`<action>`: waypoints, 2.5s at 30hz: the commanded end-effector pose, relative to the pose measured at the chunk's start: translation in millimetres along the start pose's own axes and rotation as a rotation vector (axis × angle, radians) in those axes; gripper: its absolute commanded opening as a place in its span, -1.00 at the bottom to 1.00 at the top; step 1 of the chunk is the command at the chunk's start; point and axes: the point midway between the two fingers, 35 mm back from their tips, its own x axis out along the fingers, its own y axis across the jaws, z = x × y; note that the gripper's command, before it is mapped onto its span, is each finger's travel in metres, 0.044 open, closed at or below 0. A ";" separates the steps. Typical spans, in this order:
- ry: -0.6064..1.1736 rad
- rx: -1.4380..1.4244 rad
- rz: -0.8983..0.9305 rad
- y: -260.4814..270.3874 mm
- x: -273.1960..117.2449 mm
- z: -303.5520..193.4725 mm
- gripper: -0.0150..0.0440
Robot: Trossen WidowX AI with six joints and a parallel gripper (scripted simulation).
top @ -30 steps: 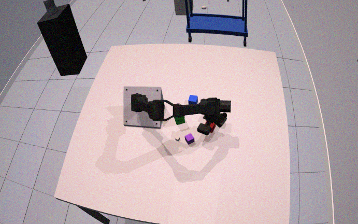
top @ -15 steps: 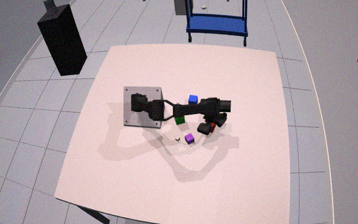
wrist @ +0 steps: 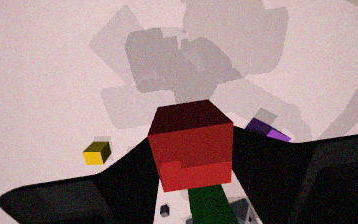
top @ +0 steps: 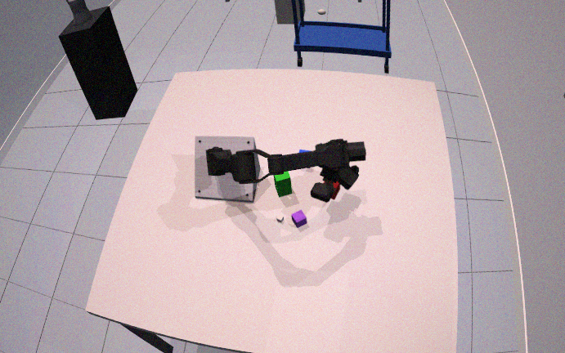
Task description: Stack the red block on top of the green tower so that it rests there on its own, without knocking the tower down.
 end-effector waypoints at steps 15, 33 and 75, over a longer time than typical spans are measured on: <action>-0.005 0.009 0.009 0.1 -62.1 1.3 -0.49; 0.001 0.005 0.019 0.1 -72.4 -62.8 -0.49; 0.003 0.003 0.008 -21.3 -36.1 -168.7 -0.49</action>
